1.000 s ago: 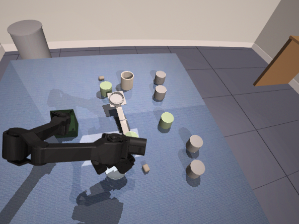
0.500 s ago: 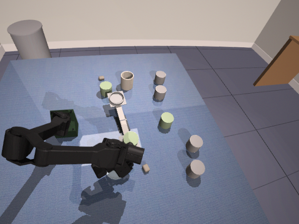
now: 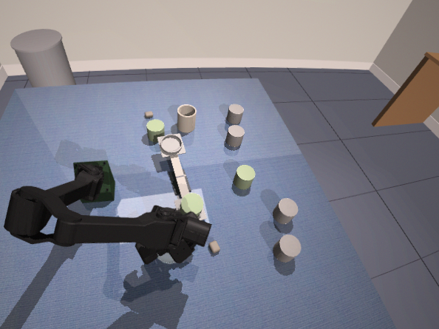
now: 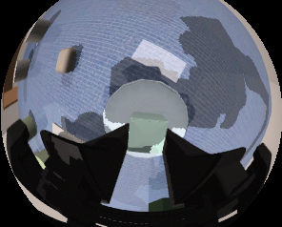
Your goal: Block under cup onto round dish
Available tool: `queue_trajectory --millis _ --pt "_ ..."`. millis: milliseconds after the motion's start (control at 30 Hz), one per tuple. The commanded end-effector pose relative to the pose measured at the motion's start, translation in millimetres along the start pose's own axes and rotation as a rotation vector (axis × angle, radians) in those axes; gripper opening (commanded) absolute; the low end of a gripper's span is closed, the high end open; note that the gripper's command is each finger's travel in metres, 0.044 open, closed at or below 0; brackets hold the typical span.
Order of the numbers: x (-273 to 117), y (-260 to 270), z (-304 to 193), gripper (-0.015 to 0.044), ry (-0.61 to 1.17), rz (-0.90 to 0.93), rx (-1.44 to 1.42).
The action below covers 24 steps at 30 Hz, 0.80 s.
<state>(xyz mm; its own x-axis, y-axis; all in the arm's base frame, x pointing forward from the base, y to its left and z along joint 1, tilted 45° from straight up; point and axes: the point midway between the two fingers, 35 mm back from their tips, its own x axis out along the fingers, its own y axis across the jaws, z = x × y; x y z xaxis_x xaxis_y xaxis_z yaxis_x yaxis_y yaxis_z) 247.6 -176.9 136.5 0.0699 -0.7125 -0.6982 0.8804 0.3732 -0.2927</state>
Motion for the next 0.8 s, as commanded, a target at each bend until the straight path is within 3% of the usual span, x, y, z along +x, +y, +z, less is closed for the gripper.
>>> queue_trajectory --millis 0,567,767 --pt "6 0 -2 0.0000 0.006 0.001 -0.010" --pt "0 1 2 0.0440 -0.011 0.006 0.014" --pt "-13 7 7 0.0440 -0.043 0.031 0.062"
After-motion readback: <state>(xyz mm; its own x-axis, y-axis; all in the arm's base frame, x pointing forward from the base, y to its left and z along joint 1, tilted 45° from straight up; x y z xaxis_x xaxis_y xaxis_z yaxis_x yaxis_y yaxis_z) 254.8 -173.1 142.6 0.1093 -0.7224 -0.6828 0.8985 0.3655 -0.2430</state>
